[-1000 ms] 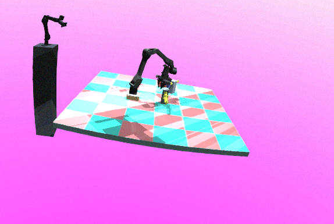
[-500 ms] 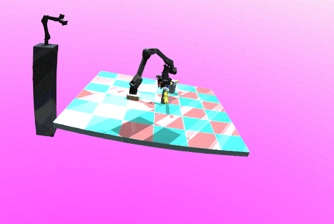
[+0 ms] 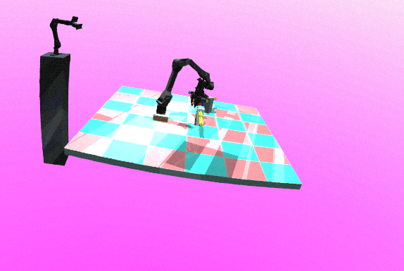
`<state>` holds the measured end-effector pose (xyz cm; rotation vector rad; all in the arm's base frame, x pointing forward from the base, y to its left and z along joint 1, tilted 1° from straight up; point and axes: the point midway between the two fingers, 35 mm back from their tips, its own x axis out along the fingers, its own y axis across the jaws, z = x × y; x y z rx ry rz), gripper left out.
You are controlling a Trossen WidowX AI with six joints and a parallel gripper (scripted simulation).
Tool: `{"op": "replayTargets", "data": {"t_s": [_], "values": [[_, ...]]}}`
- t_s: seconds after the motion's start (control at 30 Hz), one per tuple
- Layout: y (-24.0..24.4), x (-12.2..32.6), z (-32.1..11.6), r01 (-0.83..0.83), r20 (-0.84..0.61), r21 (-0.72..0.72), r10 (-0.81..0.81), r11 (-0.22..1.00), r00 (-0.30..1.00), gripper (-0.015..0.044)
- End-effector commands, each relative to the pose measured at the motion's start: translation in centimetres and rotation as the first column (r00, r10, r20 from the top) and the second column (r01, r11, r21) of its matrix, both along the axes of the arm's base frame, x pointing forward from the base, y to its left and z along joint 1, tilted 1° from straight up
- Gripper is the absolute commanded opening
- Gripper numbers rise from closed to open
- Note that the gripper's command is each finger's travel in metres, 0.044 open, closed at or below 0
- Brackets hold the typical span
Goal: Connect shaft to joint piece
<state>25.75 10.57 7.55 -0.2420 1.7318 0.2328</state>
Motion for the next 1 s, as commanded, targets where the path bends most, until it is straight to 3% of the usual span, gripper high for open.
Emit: {"op": "replayTargets", "data": {"t_s": [0.0, 0.47, 0.53, 0.7, 0.87, 0.97], "values": [[-0.02, -0.09, -0.15, -0.003, -0.003, -0.001, 0.003, 1.0, 1.0, 0.0182], [-0.02, -0.09, -0.15, -0.003, -0.003, -0.001, 0.003, 1.0, 1.0, 0.0182], [0.0, 0.0, 0.0, 0.0, 0.0, 0.0, 0.0, 1.0, 1.0, 0.0147], [0.0, 0.0, 0.0, 0.0, 0.0, 0.0, 0.0, 1.0, 1.0, 0.0147], [0.0, 0.0, 0.0, 0.0, 0.0, 0.0, 0.0, 1.0, 1.0, 0.0016], [0.0, 0.0, 0.0, 0.0, 0.0, 0.0, 0.0, 1.0, 1.0, 0.0]]}}
